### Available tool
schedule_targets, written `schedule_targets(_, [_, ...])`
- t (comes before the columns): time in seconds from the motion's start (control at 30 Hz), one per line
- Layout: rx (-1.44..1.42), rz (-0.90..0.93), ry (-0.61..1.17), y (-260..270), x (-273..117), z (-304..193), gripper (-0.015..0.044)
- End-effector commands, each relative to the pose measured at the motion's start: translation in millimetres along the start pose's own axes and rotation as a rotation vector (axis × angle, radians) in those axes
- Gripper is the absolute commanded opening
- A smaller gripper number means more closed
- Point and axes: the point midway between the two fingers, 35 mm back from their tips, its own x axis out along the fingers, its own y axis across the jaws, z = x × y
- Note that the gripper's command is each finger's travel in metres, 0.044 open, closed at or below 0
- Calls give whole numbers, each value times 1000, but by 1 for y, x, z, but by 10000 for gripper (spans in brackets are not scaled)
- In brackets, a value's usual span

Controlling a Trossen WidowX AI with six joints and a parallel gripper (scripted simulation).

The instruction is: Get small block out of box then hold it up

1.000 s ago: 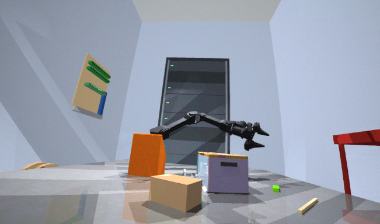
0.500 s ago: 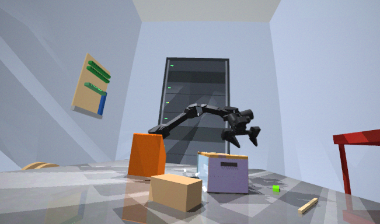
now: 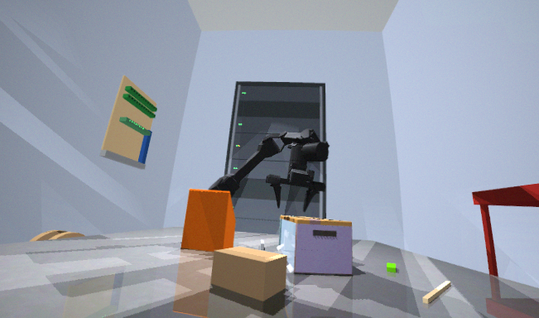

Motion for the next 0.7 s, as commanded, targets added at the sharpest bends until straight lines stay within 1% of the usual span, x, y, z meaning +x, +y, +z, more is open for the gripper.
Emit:
schedule_targets(0.0, [44,86,212,-23,0,-20,400])
schedule_targets(0.33, [44,86,212,-22,1,-20,400])
schedule_targets(0.67, [44,86,211,-19,15,-16,400])
